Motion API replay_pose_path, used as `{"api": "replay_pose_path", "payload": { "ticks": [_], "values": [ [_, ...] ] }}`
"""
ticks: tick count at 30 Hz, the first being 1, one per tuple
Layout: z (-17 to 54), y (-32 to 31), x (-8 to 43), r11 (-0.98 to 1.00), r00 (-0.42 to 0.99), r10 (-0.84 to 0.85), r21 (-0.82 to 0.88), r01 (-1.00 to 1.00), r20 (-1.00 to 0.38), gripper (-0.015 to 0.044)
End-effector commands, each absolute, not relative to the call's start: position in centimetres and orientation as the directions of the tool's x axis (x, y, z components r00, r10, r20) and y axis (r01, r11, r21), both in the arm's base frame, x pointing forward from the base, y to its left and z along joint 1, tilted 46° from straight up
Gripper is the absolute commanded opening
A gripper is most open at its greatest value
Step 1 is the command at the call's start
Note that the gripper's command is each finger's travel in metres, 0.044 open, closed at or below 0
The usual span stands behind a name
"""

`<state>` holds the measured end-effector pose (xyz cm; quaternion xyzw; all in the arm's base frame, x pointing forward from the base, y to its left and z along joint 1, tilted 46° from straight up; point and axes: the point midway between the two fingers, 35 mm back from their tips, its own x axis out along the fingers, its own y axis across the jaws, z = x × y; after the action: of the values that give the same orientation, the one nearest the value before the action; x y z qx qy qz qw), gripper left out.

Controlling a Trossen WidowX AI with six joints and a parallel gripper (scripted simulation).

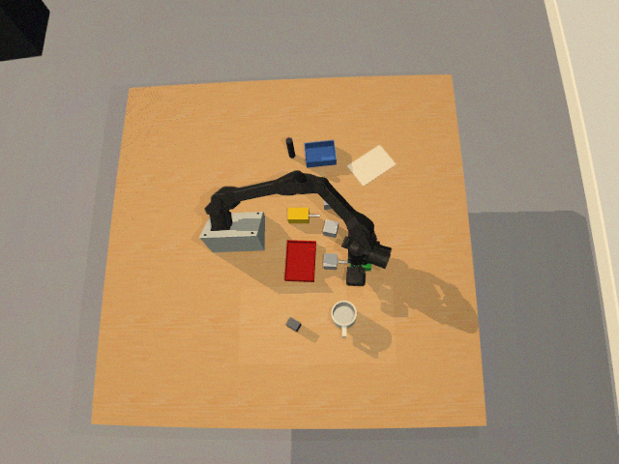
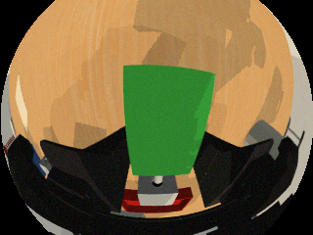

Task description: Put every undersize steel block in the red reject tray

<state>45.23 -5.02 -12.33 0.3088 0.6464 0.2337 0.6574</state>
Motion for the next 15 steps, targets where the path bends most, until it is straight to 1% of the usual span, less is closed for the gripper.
{"api": "replay_pose_path", "payload": {
  "ticks": [1,15],
  "values": [
    [-12.06,-5.09,45.45,0.697,0.060,0.708,0.710,0.095,-0.703,0.0000],
    [-12.26,-5.05,44.94,0.697,0.059,0.709,0.710,0.096,-0.703,0.0000]
  ]
}}
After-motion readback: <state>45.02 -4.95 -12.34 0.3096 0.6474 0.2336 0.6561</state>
